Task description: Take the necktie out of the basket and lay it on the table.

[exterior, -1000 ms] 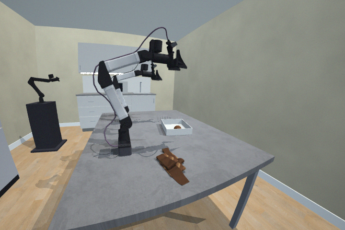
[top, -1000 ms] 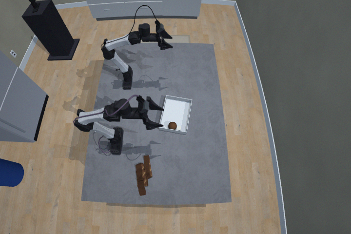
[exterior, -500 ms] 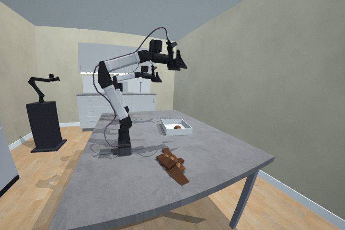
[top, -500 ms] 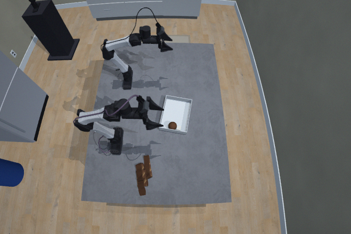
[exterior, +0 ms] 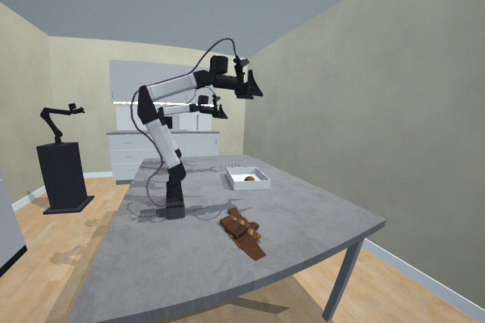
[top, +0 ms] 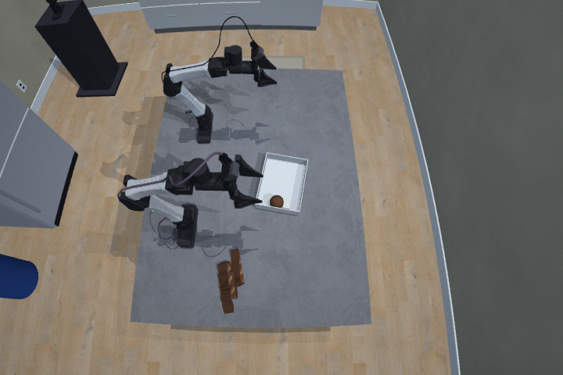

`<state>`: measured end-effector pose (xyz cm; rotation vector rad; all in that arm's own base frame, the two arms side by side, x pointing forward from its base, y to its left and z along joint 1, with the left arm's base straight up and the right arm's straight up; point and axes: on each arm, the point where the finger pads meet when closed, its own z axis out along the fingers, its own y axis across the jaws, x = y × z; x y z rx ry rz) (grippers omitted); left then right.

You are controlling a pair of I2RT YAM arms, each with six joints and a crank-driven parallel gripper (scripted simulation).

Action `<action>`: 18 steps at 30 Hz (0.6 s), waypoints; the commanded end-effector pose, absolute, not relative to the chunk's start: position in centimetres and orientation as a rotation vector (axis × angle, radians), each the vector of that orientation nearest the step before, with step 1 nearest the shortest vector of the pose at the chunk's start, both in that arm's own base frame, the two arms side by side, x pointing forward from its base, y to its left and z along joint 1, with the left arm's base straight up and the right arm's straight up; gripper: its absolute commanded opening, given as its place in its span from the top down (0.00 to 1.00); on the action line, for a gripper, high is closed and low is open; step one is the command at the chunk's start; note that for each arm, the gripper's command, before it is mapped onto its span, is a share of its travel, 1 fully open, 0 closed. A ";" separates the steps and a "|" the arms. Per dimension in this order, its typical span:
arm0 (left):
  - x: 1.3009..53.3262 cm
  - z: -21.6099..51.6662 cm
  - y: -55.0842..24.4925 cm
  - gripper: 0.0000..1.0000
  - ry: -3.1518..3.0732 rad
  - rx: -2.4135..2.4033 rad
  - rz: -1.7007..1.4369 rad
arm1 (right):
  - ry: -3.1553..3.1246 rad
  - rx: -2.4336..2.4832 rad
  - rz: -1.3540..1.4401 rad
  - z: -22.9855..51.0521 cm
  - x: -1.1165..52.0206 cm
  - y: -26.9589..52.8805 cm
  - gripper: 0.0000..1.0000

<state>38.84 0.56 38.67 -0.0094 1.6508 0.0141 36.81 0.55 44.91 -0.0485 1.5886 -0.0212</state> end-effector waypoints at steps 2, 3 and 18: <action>38.4 39.6 0.6 0.00 1.602 -0.009 0.014 | 1.551 -0.045 -0.014 46.6 36.6 0.8 0.00; 38.4 39.4 0.6 0.00 1.602 -0.009 0.014 | 1.551 -0.045 -0.014 46.6 36.6 0.8 0.00; 38.4 37.4 0.6 0.00 1.598 -0.009 0.014 | 1.551 -0.044 -0.015 46.6 36.6 0.8 0.00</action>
